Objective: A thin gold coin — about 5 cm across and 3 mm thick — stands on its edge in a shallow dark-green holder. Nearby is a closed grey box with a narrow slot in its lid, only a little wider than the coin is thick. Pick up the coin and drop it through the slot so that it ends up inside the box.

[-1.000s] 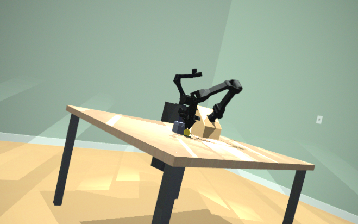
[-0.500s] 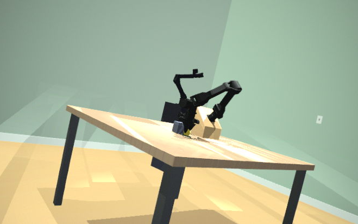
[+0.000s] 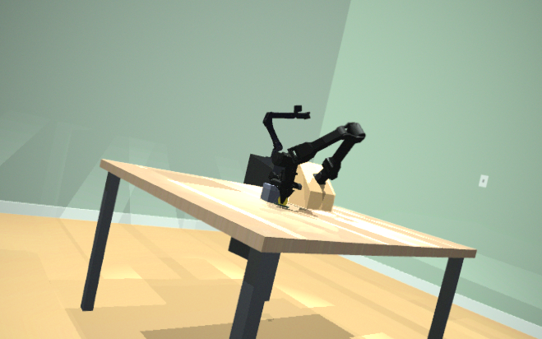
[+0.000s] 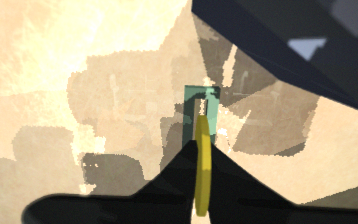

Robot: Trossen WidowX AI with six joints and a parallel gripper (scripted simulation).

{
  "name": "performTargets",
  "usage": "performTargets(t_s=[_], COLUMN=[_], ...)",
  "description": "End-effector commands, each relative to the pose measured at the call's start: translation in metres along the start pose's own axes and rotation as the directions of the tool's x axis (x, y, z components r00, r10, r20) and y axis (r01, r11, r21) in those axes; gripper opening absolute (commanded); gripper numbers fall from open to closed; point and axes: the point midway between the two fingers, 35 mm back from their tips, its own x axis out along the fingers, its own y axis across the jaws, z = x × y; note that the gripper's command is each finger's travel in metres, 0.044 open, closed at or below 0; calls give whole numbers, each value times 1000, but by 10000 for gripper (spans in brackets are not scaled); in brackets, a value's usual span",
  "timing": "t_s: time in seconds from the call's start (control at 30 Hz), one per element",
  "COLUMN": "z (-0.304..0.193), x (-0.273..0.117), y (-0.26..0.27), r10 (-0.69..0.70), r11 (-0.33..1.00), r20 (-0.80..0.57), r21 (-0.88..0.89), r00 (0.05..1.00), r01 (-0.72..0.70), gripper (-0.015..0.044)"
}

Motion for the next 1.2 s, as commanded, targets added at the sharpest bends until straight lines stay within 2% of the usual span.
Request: performTargets(t_s=[0.0, 0.23, 1.17], z=[0, 1, 3], x=[0, -3, -73], y=[0, 0, 3], r10=[0, 0, -2], r11=[1000, 1000, 1000], r20=[0, 1, 7], r21=[6, 6, 5], r00=[1000, 1000, 1000], r01=[0, 0, 2], gripper=[0, 0, 0])
